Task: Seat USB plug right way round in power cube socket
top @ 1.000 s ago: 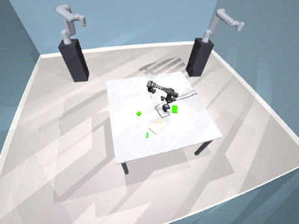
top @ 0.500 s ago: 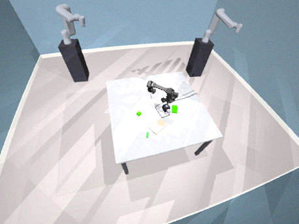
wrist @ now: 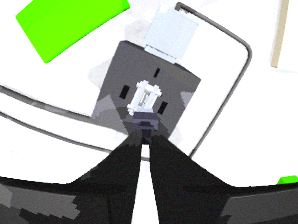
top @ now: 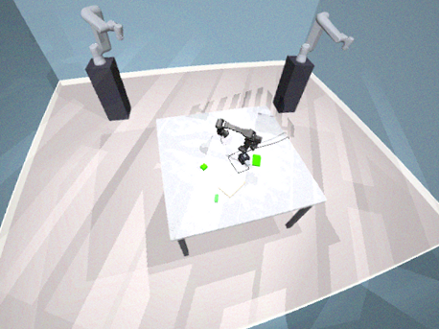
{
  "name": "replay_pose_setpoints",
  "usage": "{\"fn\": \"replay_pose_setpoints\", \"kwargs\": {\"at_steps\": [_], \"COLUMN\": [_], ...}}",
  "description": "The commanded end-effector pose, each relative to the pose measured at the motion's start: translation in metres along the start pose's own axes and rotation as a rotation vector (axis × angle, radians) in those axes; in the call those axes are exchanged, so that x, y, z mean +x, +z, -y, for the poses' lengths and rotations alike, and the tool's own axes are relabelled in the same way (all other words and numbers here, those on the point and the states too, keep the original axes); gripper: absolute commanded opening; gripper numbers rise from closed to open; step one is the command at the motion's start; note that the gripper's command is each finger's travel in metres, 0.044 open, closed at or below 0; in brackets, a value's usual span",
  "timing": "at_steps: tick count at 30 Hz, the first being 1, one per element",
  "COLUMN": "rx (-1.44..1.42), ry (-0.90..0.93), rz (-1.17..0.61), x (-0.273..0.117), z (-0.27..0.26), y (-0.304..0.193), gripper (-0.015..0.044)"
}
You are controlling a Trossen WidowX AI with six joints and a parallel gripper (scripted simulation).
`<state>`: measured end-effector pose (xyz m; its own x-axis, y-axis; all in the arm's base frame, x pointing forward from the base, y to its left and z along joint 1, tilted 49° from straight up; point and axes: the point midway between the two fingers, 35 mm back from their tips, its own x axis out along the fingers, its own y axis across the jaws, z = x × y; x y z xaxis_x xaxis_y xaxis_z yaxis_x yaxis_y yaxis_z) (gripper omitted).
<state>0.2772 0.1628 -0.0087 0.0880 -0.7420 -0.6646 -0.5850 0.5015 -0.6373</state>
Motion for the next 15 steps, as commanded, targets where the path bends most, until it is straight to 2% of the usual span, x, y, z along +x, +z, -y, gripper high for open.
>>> {"fn": "replay_pose_setpoints", "kwargs": {"at_steps": [1,15], "rx": [-0.089,-0.456], "ry": [0.001,0.0], "rz": [0.002,0.002], "x": [-0.0001,-0.0001], "z": [-0.0001,-0.0001], "y": [0.0002,0.0002], "gripper": [0.0,0.0]}}
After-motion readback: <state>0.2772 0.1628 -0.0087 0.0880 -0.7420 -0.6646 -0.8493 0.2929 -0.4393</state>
